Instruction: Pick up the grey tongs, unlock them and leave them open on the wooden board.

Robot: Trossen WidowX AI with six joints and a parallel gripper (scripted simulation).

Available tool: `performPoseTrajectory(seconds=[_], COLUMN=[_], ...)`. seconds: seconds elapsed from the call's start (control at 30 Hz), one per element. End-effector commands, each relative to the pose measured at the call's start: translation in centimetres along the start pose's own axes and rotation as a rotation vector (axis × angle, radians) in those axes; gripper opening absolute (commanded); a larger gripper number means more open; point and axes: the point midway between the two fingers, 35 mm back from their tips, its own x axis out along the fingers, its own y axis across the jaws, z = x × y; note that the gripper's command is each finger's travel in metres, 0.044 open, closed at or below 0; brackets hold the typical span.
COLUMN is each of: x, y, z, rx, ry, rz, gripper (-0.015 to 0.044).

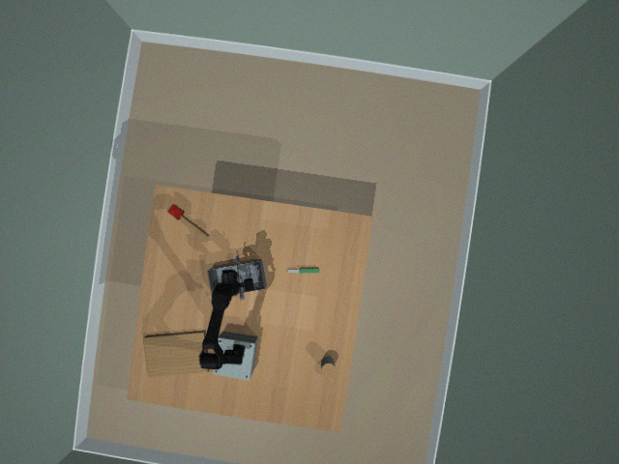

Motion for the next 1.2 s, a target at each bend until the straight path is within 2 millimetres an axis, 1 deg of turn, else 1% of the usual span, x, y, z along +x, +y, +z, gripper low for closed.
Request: performPoseTrajectory(seconds=[0.0,1.17], x=[0.6,6.4], y=[-0.1,-0.1], z=[0.0,-0.1], rx=[0.006,0.006], ry=[0.003,0.003], rz=[-0.004,-0.004], gripper=[0.0440,0.0440])
